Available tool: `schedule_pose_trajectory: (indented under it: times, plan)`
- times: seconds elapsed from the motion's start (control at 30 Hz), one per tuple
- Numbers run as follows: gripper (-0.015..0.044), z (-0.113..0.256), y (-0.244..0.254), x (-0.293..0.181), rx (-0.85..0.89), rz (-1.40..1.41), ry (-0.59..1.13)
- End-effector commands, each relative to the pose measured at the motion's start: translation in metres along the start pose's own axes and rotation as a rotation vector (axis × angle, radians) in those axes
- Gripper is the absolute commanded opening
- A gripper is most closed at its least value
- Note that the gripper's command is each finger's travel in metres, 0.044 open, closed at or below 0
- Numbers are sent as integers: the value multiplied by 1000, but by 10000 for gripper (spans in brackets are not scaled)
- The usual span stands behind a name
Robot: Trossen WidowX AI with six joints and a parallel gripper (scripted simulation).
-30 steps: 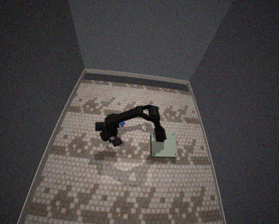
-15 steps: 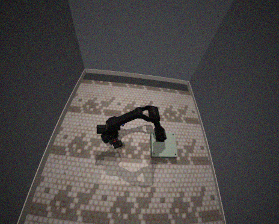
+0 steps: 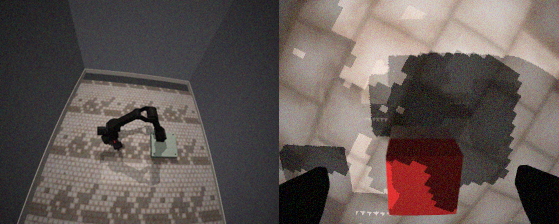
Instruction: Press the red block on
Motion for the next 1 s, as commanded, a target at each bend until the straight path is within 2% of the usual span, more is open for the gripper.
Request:
schedule_pose_trajectory:
  times: [0.0, 0.03, 0.43, 0.67, 0.77, 0.97]
  plan:
    - [440, -9, 0, -2, -1, -3, 11]
    - [440, -9, 0, -2, -1, -3, 11]
    - [125, -9, 0, -2, -1, -3, 11]
    - [78, -9, 0, -2, -1, -3, 11]
    - [0, -8, 1, -2, 0, -3, 11]
    - [0, 10, 1, 0, 6, -1, 14]
Point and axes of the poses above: the point midway between the two fingers, 35 mm back from their tips, its own z axis back along the fingers, its own y axis across the jaws, x = y × z, the point moved 5 cm from there along z, back along the fingers, and after that the axes turned 5 degrees about -z, right-handed, at the moved point
